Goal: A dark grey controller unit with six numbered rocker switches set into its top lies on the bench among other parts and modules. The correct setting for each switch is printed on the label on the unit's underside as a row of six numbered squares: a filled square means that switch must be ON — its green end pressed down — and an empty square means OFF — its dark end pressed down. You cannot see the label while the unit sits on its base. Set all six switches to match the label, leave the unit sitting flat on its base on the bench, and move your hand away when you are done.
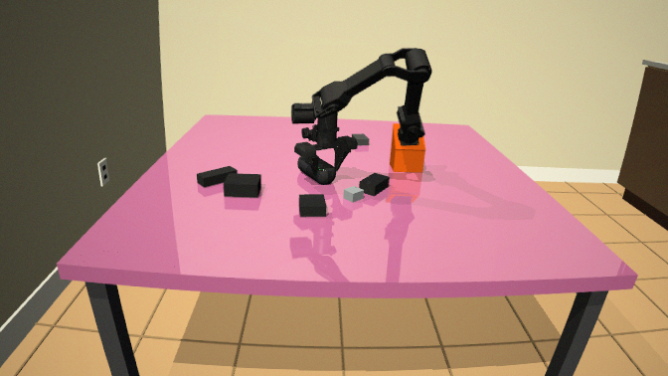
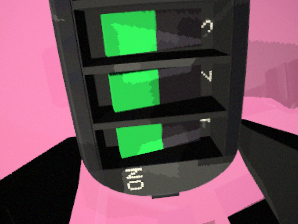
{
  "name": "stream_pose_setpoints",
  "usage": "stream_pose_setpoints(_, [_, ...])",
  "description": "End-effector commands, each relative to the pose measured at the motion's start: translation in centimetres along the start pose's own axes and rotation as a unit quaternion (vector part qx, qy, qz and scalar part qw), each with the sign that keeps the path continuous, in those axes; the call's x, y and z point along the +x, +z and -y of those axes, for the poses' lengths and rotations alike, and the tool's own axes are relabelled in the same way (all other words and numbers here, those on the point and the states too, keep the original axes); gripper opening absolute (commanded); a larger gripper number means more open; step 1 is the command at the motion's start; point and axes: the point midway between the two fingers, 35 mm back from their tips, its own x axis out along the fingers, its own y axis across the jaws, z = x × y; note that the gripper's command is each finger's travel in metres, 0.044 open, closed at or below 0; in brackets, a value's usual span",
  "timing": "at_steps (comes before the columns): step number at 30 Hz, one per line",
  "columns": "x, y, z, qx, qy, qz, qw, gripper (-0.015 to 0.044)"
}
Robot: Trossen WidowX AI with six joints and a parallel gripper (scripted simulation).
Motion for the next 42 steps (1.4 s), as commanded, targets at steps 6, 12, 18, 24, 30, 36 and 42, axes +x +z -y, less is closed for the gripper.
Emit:
stream_pose_setpoints(6, [0.0,0.1,-1.4,-0.004,0.006,0.001,1.000,0.0000])
stream_pose_setpoints(12, [-0.1,0.1,-1.5,-0.004,0.006,0.001,1.000,0.0000])
stream_pose_setpoints(18, [-0.1,0.1,-1.6,-0.004,0.006,0.001,1.000,0.0000])
stream_pose_setpoints(24, [-0.1,0.1,-1.7,-0.004,0.006,0.001,1.000,0.0000])
stream_pose_setpoints(30, [-0.1,0.1,-1.8,-0.004,0.006,0.001,1.000,0.0000])
stream_pose_setpoints(36, [-0.1,0.1,-2.1,-0.004,0.006,0.001,1.000,0.0000])
stream_pose_setpoints(42, [-0.1,0.0,-2.3,-0.004,0.006,0.001,1.000,0.0000])
